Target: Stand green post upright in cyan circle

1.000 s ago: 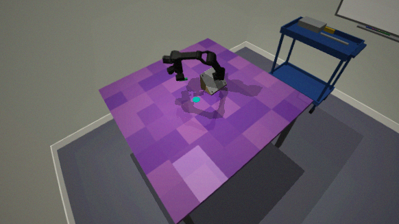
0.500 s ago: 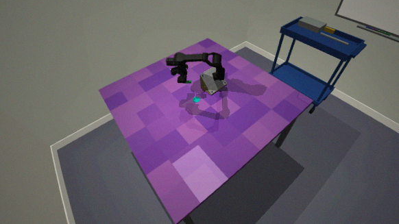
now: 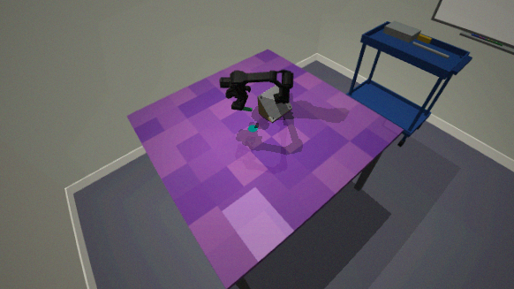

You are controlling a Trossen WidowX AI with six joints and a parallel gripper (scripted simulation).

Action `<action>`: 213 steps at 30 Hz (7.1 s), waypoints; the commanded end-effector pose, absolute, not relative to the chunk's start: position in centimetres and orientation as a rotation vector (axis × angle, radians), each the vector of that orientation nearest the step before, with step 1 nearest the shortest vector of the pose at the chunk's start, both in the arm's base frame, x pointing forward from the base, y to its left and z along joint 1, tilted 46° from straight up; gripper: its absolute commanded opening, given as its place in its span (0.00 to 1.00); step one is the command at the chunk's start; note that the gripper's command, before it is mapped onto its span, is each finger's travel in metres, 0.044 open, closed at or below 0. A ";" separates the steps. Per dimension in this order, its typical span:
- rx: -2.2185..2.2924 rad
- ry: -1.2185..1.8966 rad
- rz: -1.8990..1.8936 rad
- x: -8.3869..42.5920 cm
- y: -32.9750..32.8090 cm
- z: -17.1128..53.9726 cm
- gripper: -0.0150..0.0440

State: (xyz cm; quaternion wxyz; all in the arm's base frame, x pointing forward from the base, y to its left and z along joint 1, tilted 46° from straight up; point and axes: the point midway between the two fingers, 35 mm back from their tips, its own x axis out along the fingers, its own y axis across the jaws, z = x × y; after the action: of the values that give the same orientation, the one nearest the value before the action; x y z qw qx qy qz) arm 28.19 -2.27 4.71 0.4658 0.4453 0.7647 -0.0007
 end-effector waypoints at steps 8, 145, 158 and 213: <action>1.209 1.908 -0.152 26.5 -0.1 7.1 0.29; 0.641 1.429 -0.849 22.3 2.7 6.6 0.29; 0.622 1.329 -0.873 22.5 2.7 6.9 0.29; 0.652 0.879 -0.888 23.3 3.4 9.1 0.29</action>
State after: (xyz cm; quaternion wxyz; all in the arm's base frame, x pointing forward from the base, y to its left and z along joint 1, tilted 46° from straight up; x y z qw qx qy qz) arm 23.31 3.40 8.87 0.7554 0.2949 0.4192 -0.4082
